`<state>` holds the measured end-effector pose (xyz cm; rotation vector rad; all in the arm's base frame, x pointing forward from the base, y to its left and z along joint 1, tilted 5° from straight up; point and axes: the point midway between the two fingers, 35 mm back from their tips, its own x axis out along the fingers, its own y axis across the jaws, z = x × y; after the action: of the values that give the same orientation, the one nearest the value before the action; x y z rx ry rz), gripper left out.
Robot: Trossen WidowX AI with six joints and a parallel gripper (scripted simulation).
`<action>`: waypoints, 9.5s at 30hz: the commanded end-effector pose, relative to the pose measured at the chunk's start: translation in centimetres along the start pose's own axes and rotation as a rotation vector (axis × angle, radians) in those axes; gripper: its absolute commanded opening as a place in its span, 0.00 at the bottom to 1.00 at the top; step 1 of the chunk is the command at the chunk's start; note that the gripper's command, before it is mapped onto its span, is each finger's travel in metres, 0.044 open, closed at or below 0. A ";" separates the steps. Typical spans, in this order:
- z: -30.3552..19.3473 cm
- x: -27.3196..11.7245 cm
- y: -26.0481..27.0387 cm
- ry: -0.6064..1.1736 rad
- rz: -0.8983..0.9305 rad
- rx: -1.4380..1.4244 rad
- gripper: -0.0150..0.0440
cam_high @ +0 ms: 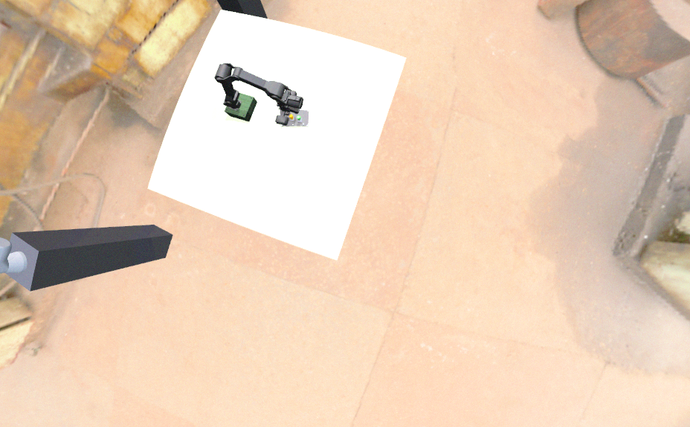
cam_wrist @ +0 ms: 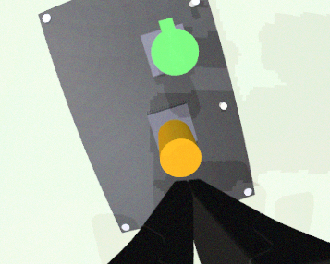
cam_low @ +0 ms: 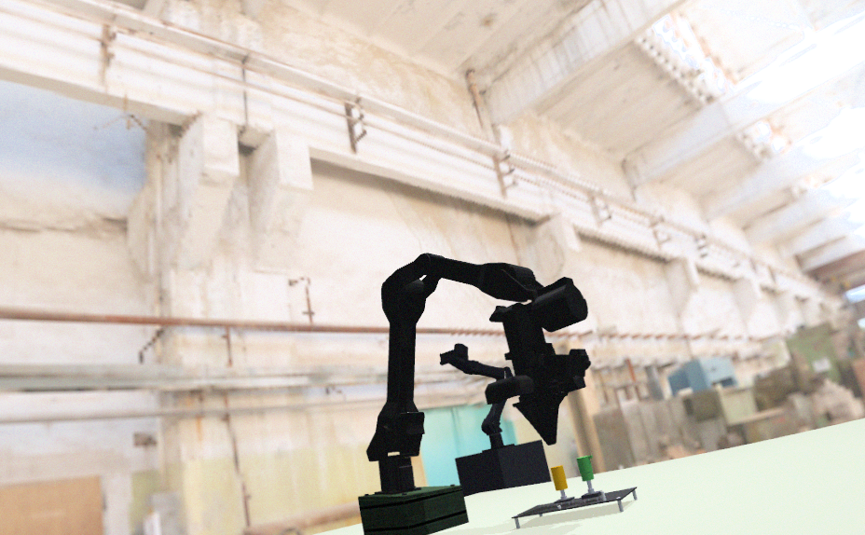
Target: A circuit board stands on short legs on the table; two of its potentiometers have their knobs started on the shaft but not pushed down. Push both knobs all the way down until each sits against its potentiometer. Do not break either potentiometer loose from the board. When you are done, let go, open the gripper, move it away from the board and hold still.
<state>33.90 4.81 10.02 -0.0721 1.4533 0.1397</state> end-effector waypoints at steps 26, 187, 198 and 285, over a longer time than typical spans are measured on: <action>-0.1 2.7 -0.1 0.003 -0.005 -0.008 0.25; -0.1 5.0 -0.1 0.003 -0.005 -0.008 0.25; -0.1 5.0 -0.1 0.003 -0.005 -0.008 0.25; 4.5 1.0 0.0 -0.002 -0.005 -0.008 0.25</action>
<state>38.44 5.36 10.11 -0.0896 1.4488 0.1426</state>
